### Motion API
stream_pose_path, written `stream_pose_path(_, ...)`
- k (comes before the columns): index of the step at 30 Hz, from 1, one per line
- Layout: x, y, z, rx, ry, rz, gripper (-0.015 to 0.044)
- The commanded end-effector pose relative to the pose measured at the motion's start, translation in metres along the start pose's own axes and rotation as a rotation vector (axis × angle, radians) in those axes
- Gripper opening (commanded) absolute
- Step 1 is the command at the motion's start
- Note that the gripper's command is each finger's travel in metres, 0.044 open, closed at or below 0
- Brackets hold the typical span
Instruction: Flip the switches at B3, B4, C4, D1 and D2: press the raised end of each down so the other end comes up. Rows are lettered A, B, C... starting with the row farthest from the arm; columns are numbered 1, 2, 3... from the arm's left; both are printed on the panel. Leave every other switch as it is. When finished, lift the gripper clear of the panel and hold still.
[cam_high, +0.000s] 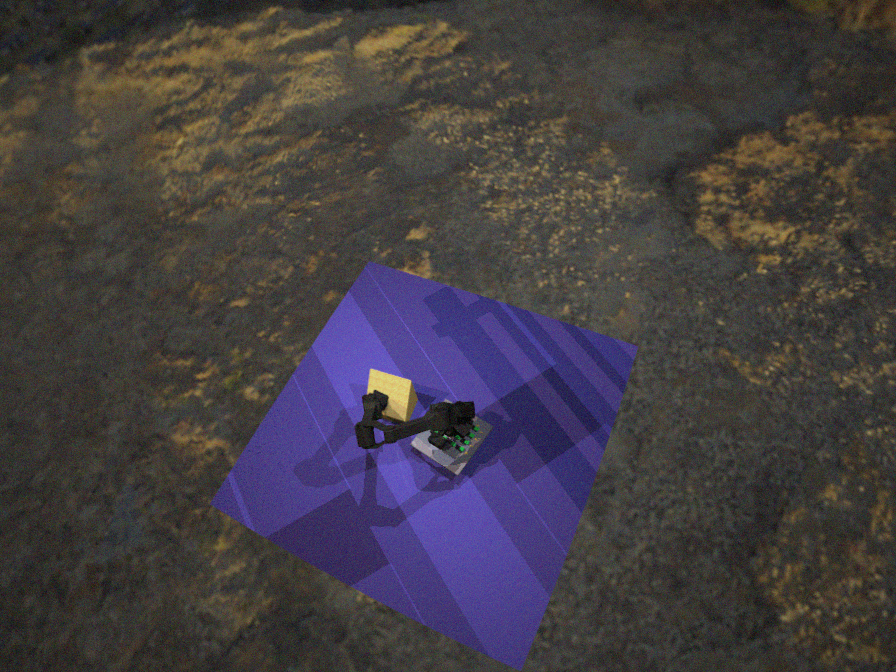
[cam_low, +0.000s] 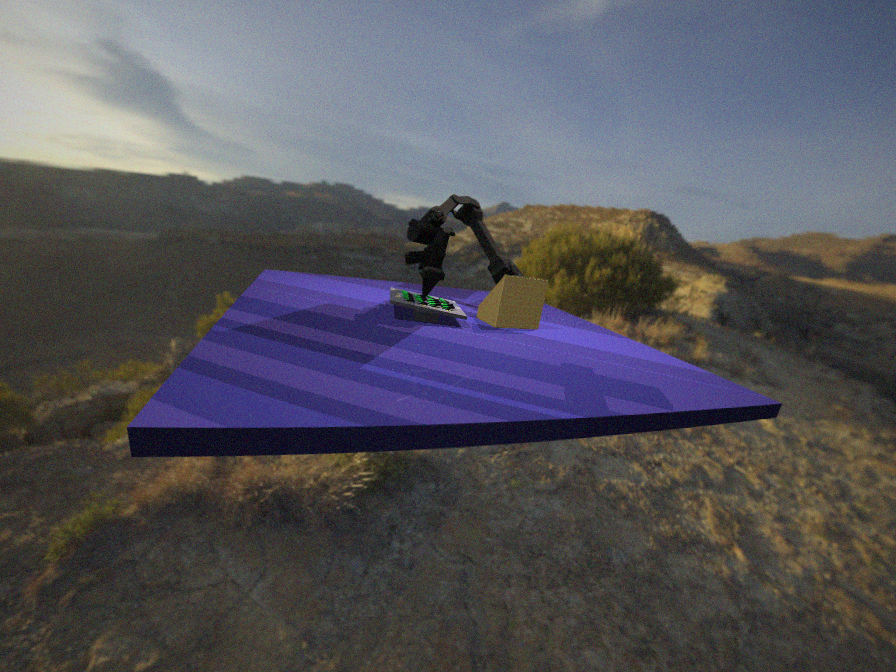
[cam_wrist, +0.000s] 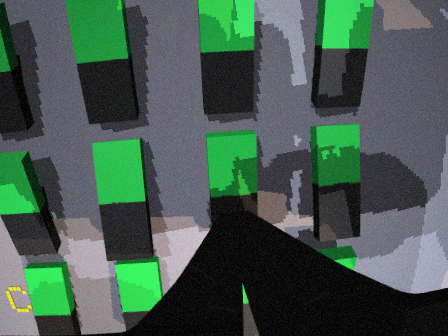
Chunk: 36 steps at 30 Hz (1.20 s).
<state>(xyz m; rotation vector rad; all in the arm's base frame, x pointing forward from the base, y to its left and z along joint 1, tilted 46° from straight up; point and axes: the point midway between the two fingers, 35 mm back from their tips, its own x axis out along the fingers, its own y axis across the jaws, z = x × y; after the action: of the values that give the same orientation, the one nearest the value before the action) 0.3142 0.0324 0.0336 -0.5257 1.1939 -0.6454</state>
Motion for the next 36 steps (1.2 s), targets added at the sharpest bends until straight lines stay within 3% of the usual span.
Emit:
stream_pose_path(1,0.001,0.000,0.000,-0.003,-0.003,-0.002,0.0000)
stream_pose_path(7,-0.001,0.000,0.000,0.000,0.001,0.000,0.0000)
stream_pose_path(14,-0.063,0.000,0.003,-0.003,0.024,0.000,0.0000)
stream_pose_path(25,-0.063,-0.031,0.003,-0.004,0.024,-0.002,0.0000)
stream_pose_path(30,-0.030,-0.031,0.001,-0.004,-0.001,-0.002,0.0000)
stream_pose_path(36,-0.023,-0.032,0.001,-0.004,-0.003,-0.003,0.0000)
